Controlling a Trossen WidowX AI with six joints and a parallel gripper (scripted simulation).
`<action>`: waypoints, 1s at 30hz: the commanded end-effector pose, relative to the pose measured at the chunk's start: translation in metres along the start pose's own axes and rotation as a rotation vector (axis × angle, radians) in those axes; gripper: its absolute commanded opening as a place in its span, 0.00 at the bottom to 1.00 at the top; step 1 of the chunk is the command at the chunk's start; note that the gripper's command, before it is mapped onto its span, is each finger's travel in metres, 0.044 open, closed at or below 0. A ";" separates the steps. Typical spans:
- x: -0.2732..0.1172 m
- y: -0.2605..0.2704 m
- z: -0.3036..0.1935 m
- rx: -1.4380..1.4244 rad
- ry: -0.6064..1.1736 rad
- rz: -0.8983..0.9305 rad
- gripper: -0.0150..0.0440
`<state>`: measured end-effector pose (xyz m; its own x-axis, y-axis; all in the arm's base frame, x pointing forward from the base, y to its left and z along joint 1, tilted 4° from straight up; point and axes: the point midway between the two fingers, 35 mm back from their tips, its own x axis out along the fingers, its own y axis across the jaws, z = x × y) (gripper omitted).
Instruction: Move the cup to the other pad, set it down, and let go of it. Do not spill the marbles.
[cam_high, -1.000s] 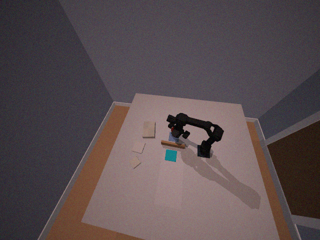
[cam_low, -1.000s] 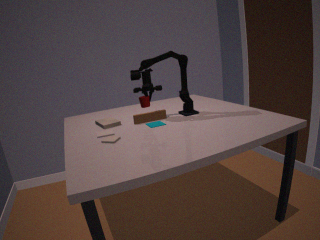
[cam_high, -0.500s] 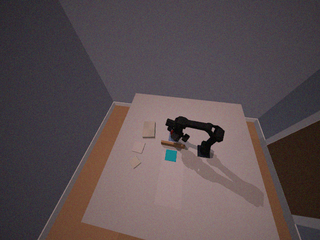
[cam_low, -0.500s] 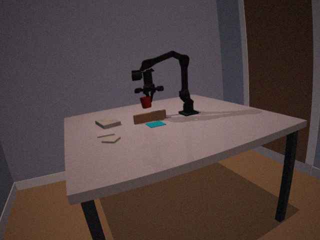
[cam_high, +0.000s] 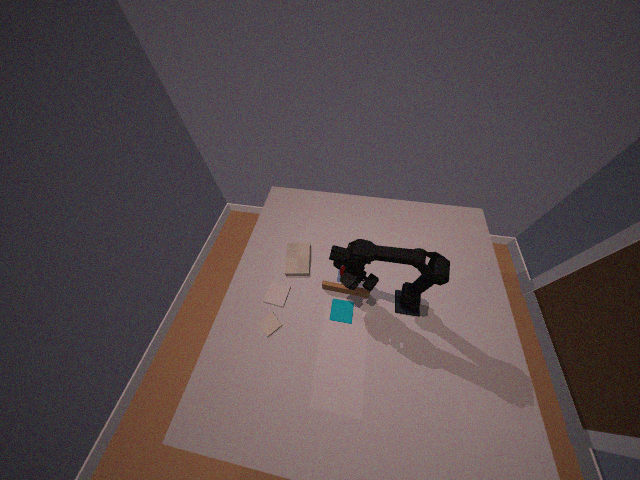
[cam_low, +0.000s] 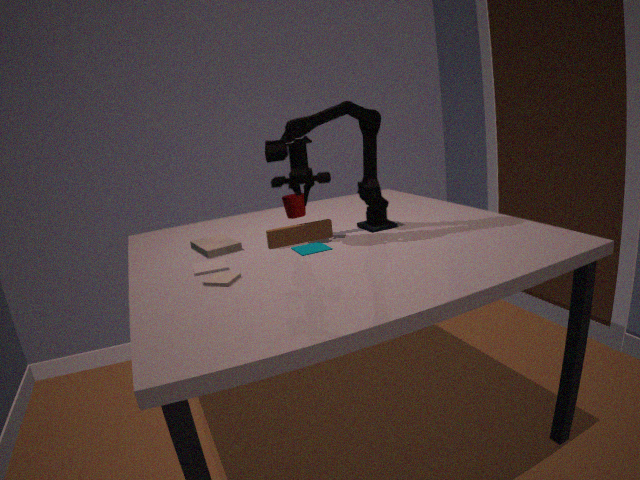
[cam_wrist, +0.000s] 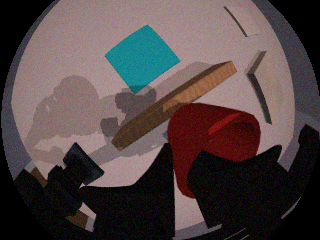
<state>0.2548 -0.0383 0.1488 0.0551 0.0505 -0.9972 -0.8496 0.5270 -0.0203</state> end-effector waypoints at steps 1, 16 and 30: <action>-0.001 0.002 0.005 0.003 -0.002 -0.008 0.25; -0.002 0.015 0.030 0.003 -0.005 -0.007 0.25; -0.003 0.027 0.053 0.003 -0.008 -0.006 0.25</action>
<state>0.2587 0.0170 0.1540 0.0627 0.0583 -0.9963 -0.8497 0.5268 -0.0227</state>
